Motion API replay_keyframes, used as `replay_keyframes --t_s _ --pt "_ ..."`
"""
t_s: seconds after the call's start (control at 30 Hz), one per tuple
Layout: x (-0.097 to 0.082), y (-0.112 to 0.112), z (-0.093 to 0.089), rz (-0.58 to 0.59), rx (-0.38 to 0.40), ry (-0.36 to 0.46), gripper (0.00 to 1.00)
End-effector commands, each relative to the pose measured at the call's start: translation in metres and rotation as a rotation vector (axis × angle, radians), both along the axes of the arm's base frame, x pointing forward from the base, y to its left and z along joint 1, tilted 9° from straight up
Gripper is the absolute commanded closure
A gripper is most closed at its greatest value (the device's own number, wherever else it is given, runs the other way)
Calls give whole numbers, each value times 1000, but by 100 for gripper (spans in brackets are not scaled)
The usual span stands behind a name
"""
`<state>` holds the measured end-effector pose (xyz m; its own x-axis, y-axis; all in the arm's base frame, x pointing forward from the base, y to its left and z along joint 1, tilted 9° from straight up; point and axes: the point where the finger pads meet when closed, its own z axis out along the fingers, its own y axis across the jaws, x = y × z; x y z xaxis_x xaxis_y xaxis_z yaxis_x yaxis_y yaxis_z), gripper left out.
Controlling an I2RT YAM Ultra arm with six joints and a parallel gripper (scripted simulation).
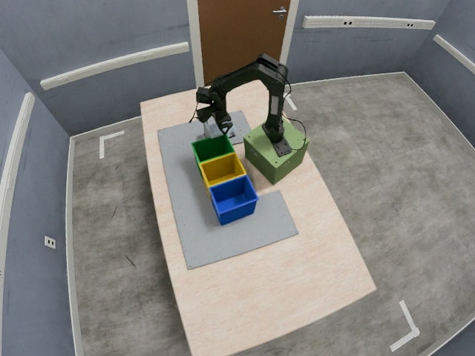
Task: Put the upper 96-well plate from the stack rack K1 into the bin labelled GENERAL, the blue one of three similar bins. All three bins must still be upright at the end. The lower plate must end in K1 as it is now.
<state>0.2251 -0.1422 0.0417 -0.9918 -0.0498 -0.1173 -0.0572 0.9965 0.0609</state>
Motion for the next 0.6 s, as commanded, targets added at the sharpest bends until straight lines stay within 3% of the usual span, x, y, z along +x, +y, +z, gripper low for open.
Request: replay_keyframes --t_s 0.0,0.4,0.53,0.57 --pt "5 3 10 -32 -35 -37 100" --pt "9 44 12 -32 -27 -28 100" --pt "17 47 18 -32 -37 -51 100" --pt "12 53 13 -32 -29 -33 100"
